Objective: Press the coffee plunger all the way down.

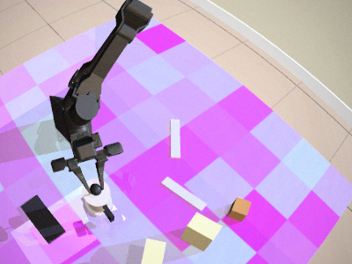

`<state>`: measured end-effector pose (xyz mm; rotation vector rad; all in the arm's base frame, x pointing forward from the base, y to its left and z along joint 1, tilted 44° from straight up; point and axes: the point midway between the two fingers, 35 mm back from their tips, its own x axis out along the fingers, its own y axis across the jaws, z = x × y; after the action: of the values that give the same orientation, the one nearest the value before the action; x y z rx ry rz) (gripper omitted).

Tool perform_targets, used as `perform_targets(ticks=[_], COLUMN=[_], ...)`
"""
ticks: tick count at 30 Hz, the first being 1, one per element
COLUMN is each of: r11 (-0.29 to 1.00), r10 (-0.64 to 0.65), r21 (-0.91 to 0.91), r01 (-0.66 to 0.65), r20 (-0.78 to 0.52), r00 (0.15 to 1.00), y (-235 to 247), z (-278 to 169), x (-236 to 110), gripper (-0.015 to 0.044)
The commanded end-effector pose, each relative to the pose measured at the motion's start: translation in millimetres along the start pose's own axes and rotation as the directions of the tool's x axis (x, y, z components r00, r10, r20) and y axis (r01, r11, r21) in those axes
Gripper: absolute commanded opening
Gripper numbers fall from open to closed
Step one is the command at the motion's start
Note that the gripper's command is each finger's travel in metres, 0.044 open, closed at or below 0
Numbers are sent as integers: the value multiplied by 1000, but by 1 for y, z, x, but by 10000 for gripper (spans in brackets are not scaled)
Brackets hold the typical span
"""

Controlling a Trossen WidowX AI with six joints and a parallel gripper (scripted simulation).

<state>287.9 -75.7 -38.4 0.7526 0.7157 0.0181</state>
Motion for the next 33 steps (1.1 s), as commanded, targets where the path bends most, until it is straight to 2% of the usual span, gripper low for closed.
perform_targets(ticks=[1,3,15,22,30,33], r11=[1000,1000,1000,1000,1000,1000], r10=[-1,-1,-1,-4,1,3], r21=[0,0,0,-1,6,7], r01=[1,1,1,4,-1,-3], r20=[-2,-2,-2,-9,-22,-22], r00=[1000,1000,1000,1000,1000,1000], y=[0,0,0,-1,9,11], z=[-1,-1,-1,9,43,44], x=[0,0,0,-9,-72,-78], gripper=[128,128,440,440,440,440])
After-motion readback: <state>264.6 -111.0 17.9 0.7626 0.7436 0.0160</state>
